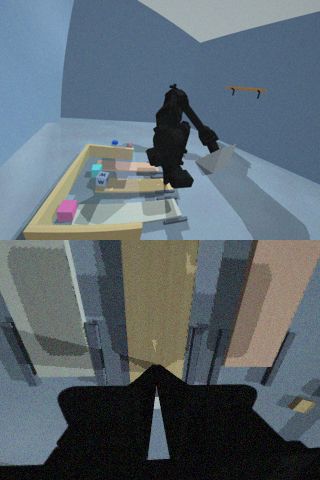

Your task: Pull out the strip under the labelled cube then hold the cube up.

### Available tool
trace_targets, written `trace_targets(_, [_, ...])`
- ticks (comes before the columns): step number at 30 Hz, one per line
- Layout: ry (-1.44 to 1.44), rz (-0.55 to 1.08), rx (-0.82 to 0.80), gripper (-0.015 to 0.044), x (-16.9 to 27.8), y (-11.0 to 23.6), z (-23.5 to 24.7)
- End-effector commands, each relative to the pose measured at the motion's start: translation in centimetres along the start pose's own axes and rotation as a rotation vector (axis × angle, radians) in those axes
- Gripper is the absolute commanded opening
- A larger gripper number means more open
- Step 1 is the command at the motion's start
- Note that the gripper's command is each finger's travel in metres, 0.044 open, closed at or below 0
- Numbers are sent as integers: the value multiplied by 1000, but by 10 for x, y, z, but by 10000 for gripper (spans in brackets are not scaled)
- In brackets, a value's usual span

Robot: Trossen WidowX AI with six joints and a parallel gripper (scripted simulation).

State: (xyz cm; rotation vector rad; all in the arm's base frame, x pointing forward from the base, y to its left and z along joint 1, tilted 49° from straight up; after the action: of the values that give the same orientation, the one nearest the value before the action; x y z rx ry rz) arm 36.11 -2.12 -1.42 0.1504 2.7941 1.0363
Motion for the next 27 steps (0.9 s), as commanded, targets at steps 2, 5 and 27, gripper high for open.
trace_targets(2, [5, 21, -2, 0, 12, -6, 3])
trace_targets(5, [6, 21, -3, 0, 16, -6, 4])
trace_targets(27, [7, 22, -3, 0, 49, -6, 12])
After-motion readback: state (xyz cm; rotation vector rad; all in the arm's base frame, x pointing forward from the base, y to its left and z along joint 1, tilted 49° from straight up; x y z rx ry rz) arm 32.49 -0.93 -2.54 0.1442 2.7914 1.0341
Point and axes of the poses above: the point midway between the two fingers, 35 mm back from their tips, its own y axis back along the fingers, its own z axis across the jaws, x = y × z, the point moved 2 cm from there along y, back along the fingers, and after that the axes turned 12 degrees about y, right-handed, at the moved point
